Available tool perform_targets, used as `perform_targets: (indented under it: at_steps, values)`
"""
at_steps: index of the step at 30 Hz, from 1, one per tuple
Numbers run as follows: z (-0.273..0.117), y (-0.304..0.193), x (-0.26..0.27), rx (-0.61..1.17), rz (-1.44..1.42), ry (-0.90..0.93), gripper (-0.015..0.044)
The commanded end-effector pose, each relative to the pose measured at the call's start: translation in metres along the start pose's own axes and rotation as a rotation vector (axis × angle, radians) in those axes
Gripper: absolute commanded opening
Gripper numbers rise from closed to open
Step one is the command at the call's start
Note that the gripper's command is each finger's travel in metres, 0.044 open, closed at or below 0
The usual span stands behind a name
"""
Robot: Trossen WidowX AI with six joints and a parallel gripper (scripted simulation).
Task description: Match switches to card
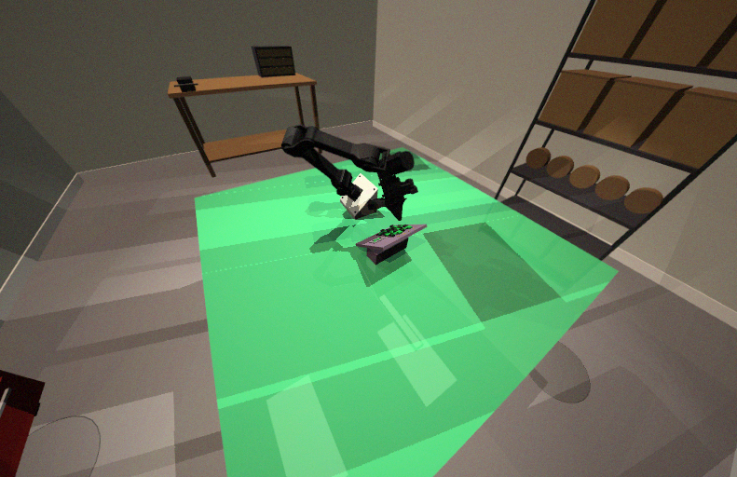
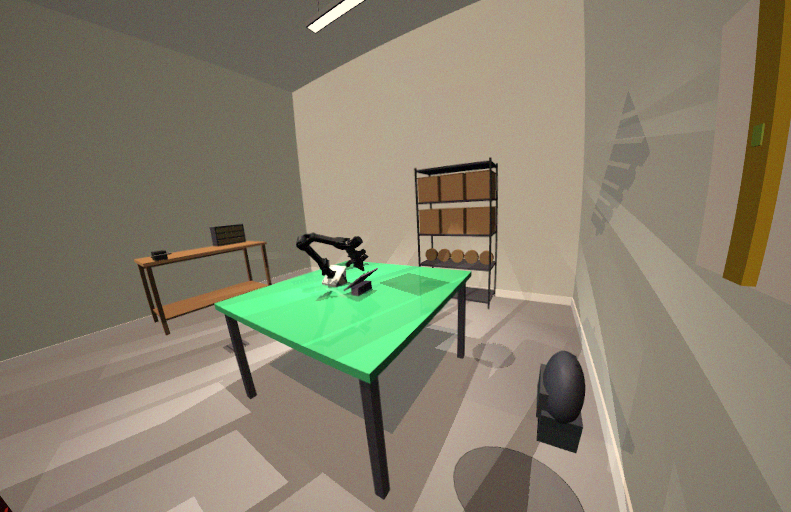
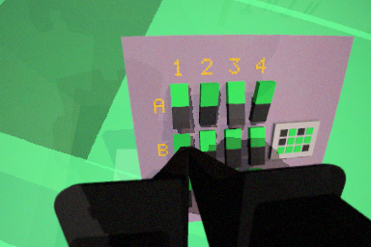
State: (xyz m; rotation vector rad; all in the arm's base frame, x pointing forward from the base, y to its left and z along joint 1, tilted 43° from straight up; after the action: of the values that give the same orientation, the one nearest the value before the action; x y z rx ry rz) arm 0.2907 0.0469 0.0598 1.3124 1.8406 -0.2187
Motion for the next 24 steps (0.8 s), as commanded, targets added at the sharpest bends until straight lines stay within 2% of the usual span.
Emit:
perform_targets:
  at_steps: [1,24]
  values:
    - [0.005,-0.003,0.002,0.005,-0.01,0.004,0.0]
    - [0.017,-0.002,0.002,0.005,-0.01,0.004,0.0]
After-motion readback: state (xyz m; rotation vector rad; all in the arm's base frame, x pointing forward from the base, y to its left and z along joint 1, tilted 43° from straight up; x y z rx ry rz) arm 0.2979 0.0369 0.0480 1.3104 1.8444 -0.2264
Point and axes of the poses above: the point midway between the two fingers, 35 mm back from their tips, its own z axis out along the fingers, its own x axis across the jaws, y = z × x, the point moved 1 cm from there along -z, back along the fingers, and after that the axes turned 6 degrees about -z, right-handed, at the moved point
